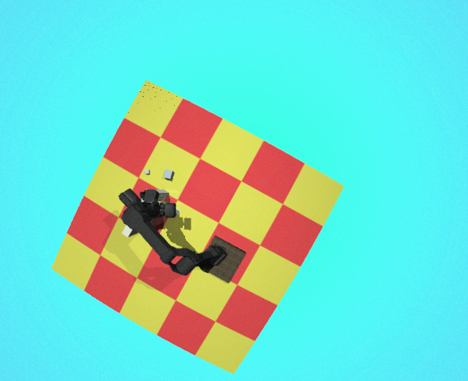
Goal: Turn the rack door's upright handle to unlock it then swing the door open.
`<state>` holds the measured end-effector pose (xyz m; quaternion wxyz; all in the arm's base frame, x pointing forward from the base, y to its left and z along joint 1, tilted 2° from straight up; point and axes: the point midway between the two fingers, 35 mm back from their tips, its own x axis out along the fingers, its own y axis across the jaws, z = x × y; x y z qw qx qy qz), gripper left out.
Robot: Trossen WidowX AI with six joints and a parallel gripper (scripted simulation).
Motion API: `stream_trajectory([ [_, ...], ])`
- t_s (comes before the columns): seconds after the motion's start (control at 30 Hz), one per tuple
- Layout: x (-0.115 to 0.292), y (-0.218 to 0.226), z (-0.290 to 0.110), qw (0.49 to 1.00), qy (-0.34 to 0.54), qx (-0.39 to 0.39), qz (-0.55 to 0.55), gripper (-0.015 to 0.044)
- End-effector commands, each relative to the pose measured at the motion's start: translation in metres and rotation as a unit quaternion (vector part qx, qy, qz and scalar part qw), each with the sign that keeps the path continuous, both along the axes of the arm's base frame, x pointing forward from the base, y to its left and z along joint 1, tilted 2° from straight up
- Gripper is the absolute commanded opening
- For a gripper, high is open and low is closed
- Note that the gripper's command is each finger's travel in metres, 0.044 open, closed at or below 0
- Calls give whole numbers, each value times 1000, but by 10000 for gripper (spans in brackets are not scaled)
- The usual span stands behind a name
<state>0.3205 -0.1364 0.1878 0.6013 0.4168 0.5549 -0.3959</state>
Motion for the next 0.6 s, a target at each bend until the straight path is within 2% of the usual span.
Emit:
stream_trajectory([
  [0.0,0,0,0,997,-1,5,-81,10],
  [0.2,0,0,0,974,-3,15,-227,10],
  [0.43,0,0,-1,920,-5,27,-390,10],
  [0.57,0,0,-1,906,-6,29,-423,10],
])
